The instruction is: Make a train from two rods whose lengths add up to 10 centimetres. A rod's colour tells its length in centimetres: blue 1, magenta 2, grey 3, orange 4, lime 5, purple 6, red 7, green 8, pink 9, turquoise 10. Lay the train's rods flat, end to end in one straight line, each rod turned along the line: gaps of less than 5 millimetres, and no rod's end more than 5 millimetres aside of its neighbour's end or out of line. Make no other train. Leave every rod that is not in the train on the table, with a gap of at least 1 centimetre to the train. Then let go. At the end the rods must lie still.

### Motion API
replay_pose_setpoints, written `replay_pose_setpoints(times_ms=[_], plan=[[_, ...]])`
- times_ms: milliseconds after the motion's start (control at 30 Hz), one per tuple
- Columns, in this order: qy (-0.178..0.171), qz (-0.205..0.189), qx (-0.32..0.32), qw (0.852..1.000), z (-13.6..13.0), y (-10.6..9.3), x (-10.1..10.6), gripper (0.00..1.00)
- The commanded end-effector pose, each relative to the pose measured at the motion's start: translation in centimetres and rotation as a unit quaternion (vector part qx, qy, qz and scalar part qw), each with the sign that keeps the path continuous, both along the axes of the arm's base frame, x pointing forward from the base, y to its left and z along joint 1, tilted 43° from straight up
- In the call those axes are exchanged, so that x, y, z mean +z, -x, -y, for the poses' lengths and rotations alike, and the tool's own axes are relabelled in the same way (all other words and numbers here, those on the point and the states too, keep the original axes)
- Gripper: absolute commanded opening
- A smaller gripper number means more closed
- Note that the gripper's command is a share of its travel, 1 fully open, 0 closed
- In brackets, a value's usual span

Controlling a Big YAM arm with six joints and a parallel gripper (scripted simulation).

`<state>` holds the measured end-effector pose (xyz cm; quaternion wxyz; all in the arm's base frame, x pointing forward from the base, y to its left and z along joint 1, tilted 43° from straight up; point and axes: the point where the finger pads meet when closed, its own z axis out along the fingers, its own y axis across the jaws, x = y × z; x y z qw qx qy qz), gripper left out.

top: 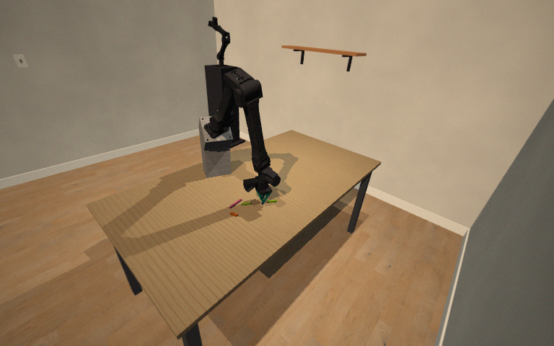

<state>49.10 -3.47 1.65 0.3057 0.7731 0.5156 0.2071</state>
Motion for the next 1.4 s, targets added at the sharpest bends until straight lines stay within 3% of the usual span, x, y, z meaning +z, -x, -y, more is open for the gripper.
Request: replay_pose_setpoints(times_ms=[0,1367], plan=[[0.003,0.002,0.001,1.0,0.3,-0.2,0.0,0.23],[-0.002,-0.004,0.0,1.0,-0.7,-0.1,-0.2,0.23]])
